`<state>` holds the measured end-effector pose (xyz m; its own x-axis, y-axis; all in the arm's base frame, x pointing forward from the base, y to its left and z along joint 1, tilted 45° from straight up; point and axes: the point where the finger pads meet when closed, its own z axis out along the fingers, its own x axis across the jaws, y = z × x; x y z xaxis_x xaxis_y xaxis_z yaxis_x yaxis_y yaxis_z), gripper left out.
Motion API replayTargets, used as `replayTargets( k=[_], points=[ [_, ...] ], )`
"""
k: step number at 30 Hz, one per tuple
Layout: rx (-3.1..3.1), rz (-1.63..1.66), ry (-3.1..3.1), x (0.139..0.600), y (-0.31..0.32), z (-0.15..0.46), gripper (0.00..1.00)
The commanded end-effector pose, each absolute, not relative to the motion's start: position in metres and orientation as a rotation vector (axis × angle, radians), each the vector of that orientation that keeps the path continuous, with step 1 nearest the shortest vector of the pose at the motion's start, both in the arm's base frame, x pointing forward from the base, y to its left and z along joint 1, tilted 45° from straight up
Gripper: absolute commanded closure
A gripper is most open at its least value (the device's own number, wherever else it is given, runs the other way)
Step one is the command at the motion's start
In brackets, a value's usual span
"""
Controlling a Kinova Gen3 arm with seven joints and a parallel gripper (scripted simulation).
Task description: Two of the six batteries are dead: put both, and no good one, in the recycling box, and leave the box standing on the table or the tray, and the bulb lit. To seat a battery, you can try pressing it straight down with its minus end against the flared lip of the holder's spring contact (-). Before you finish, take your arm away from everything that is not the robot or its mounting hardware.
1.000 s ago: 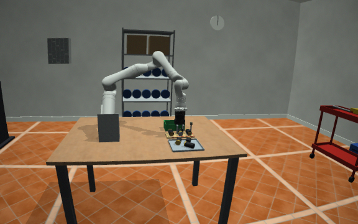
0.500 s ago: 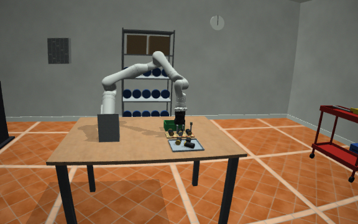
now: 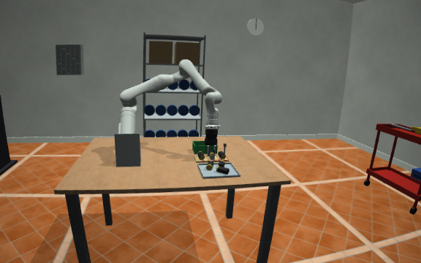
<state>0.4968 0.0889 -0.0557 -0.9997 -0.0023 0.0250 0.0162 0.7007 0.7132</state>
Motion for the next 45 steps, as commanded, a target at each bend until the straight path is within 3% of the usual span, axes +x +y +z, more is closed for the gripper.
replayTargets(
  k=[1,19,30,45],
  points=[
    [-0.016,-1.206,-2.885,0.5,0.079,-0.046,0.43],
    [-0.016,-1.206,-2.885,0.501,0.057,-0.025,0.43],
    [-0.016,-1.206,-2.885,0.501,0.008,0.024,0.43],
    [-0.016,-1.206,-2.885,0.496,-0.006,0.014,0.43]
  ],
)
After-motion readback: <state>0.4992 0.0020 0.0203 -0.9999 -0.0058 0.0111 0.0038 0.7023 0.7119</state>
